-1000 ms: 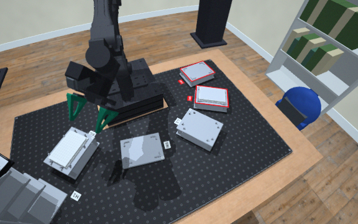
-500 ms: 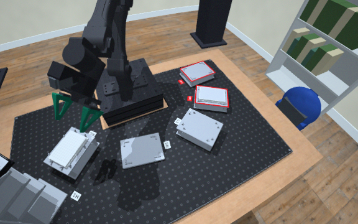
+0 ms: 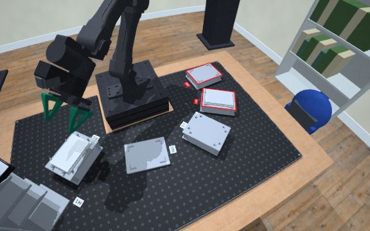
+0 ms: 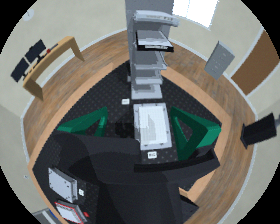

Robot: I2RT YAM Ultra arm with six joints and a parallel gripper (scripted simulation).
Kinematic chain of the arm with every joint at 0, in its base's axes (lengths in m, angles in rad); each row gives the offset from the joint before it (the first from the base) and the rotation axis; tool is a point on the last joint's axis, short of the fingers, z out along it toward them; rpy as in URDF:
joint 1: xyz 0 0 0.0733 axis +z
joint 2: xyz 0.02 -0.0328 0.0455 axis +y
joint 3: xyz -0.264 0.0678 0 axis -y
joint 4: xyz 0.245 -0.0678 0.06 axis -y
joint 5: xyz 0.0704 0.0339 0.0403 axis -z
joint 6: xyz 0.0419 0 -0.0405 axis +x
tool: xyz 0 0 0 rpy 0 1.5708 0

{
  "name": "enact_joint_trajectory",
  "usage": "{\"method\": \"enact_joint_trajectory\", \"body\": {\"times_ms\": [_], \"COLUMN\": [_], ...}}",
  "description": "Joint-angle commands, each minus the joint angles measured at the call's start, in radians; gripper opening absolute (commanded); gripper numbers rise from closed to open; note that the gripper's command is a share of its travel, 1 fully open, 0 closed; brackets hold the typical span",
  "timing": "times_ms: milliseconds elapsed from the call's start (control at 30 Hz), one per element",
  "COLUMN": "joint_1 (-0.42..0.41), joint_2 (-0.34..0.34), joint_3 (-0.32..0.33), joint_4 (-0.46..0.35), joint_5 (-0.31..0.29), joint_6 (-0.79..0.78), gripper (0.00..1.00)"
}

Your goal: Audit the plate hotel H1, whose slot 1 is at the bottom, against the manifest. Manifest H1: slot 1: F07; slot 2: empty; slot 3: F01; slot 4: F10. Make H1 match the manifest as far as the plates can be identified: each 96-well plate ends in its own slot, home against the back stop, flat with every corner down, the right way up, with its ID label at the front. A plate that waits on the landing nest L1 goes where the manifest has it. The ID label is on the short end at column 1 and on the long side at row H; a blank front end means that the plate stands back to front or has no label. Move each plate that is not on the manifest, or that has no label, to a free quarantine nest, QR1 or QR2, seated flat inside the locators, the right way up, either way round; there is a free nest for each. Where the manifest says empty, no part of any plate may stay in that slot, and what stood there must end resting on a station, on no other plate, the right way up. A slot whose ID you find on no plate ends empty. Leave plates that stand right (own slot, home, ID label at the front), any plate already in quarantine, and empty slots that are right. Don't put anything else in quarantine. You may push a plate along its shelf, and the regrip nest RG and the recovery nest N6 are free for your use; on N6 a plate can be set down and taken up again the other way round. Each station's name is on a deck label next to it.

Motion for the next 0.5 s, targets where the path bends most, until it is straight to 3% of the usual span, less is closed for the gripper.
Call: {"method": "enact_joint_trajectory", "body": {"times_ms": [0, 200, 267, 467], "joint_1": [-0.052, -0.174, -0.174, -0.287], "joint_2": [0.003, 0.029, 0.029, 0.067], "joint_3": [0.008, 0.017, 0.017, 0.032], "joint_4": [0.021, 0.033, 0.033, 0.046], "joint_5": [-0.089, -0.197, -0.197, -0.297], "joint_6": [-0.05, -0.106, -0.106, -0.161], "gripper": [1.0, 1.0, 1.0, 1.0]}}
